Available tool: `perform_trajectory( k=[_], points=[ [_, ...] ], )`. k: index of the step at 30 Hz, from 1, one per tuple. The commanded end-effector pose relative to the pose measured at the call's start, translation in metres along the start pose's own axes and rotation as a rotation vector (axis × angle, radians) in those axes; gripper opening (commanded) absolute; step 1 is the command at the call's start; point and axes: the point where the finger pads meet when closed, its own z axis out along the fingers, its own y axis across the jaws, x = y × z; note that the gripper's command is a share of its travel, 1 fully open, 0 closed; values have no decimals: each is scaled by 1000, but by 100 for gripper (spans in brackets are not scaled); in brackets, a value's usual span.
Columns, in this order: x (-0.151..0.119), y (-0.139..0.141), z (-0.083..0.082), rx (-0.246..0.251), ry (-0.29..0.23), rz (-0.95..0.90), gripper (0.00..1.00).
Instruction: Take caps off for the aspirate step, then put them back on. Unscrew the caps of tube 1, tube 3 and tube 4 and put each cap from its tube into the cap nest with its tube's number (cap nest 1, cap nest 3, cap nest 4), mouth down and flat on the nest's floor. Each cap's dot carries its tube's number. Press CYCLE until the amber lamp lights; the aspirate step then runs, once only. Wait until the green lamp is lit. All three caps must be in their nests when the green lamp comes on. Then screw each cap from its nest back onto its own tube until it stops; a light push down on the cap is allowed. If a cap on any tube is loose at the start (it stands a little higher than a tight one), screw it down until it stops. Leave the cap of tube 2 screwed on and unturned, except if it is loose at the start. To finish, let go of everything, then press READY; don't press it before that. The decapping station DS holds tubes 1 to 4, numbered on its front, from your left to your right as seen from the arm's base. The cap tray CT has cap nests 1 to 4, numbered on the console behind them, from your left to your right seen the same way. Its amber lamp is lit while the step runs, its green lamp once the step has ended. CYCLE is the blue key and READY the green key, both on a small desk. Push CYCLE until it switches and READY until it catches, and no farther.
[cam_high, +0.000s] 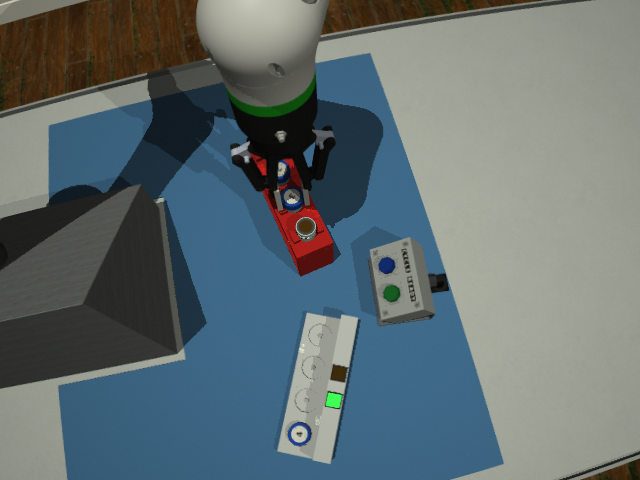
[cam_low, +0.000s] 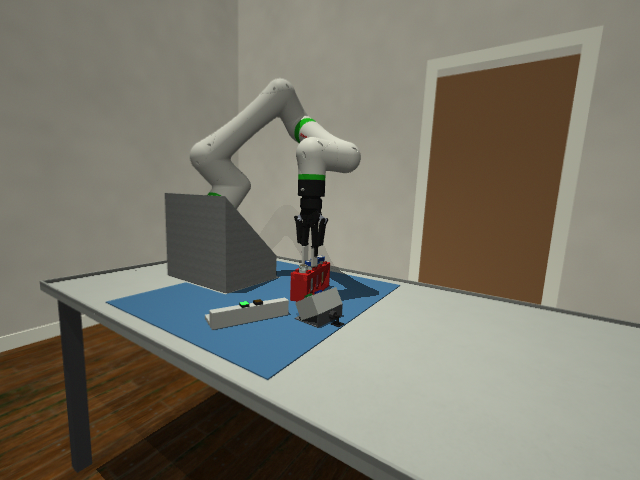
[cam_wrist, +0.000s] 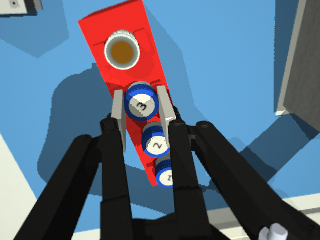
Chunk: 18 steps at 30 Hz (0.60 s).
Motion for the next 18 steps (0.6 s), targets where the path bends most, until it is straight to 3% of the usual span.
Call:
perform_trajectory(
  k=[1,6,7,18],
  points=[
    [0,0,1,-4,9,161,0],
    [0,0,1,-4,9,161,0],
    [0,0,1,-4,9,161,35],
    [0,0,0,-4,8,121,35]
  ],
)
